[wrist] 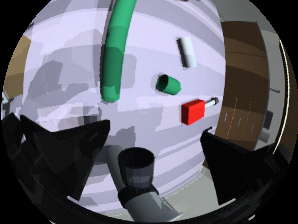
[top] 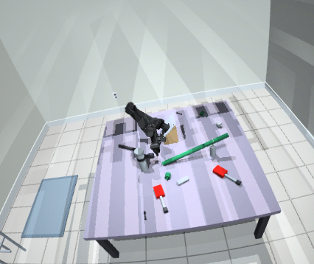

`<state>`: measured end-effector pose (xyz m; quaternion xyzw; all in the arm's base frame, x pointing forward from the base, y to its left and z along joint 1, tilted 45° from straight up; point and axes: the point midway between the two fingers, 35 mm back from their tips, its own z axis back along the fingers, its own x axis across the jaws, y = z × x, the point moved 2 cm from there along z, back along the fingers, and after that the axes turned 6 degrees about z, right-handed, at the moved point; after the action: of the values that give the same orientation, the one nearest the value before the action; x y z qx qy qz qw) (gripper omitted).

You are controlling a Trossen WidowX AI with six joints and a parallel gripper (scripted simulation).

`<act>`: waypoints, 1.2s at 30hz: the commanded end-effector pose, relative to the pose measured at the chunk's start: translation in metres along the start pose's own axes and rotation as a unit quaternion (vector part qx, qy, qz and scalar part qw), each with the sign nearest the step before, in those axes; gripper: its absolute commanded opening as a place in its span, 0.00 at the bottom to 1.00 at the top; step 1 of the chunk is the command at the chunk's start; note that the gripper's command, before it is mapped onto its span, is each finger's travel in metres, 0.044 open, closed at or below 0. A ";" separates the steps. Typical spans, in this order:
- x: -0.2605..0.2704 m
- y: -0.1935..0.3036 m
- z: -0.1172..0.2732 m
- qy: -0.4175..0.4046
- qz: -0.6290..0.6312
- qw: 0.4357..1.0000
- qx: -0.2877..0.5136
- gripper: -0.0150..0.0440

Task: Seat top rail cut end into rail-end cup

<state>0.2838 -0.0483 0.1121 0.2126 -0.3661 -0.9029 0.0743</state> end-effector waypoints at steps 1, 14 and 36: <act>-0.008 -0.020 0.008 -0.004 -0.093 0.996 -0.012 1.00; -0.026 -0.087 0.055 -0.019 -0.490 0.871 -0.011 1.00; -0.028 -0.117 0.084 -0.004 -0.659 0.752 -0.001 1.00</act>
<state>0.2762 0.0912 0.0962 0.3889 -0.1426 -0.7497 -0.5162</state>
